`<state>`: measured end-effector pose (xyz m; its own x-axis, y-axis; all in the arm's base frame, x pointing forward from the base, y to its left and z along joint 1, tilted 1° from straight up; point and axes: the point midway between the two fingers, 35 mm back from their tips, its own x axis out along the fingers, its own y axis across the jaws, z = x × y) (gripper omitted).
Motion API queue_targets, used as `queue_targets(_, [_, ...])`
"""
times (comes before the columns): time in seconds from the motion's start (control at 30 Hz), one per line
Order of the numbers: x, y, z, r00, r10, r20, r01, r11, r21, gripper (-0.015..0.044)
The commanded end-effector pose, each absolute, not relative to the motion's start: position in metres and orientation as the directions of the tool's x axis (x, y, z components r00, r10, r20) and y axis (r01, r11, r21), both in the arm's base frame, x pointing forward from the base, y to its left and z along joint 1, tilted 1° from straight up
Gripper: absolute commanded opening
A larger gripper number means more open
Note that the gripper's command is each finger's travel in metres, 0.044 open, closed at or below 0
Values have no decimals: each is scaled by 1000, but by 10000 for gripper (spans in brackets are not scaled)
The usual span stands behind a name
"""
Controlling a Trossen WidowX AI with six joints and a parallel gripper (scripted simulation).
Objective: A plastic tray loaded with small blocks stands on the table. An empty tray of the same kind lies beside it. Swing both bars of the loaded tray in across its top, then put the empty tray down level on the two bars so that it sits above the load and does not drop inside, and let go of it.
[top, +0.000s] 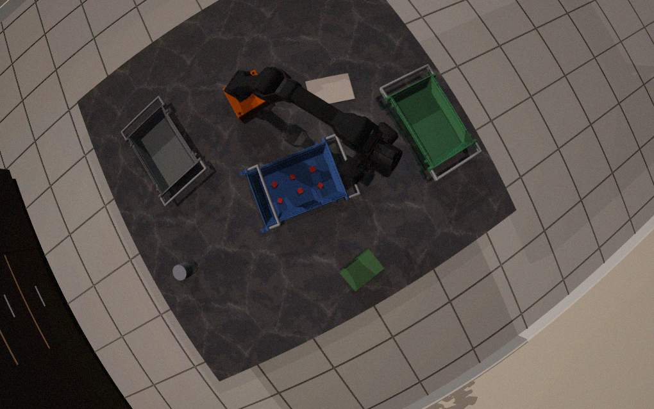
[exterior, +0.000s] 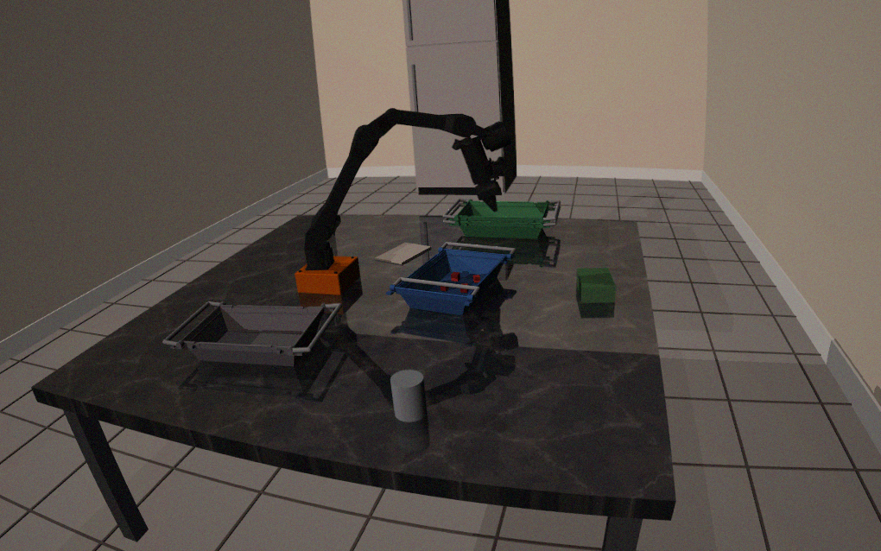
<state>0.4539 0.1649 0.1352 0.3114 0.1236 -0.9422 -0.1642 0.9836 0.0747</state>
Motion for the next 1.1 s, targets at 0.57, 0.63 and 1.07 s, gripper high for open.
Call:
queue_targets(0.57, [424,112,63,26,8,-1000,302,953,15,88])
queue_targets(0.63, [424,112,55,26,8,-1000,302,953,15,88])
queue_targets(1.07, [424,112,24,26,8,-1000,302,953,15,88])
